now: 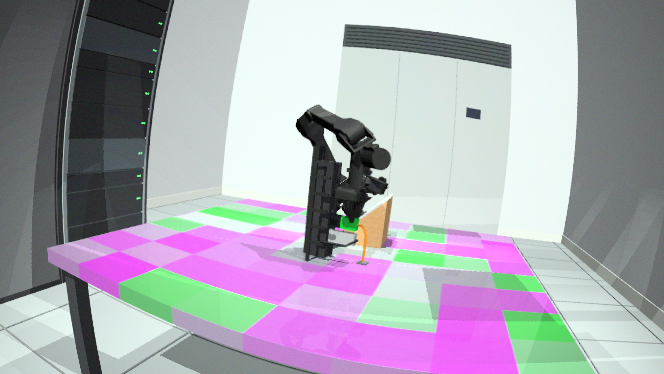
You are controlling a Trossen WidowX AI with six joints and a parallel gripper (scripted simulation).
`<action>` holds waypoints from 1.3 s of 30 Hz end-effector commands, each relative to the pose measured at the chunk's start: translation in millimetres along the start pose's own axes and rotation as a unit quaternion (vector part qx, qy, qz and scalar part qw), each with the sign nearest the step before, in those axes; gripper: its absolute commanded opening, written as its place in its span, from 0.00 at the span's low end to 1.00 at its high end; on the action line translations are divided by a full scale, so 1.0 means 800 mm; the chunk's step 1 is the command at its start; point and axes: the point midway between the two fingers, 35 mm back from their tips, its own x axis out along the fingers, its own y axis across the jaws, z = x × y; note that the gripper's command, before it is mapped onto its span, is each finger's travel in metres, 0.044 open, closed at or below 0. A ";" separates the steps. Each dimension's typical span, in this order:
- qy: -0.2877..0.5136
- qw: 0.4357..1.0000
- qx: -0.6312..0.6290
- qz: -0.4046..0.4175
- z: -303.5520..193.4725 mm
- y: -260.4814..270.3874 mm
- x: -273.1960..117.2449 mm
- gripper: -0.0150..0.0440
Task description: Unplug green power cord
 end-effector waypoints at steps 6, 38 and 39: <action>0.000 1.000 0.000 -0.001 0.000 0.000 -0.001 0.30; -0.003 1.000 -0.001 -0.002 0.051 -0.002 -0.005 0.25; -0.003 1.000 -0.001 -0.003 0.053 -0.002 -0.006 0.25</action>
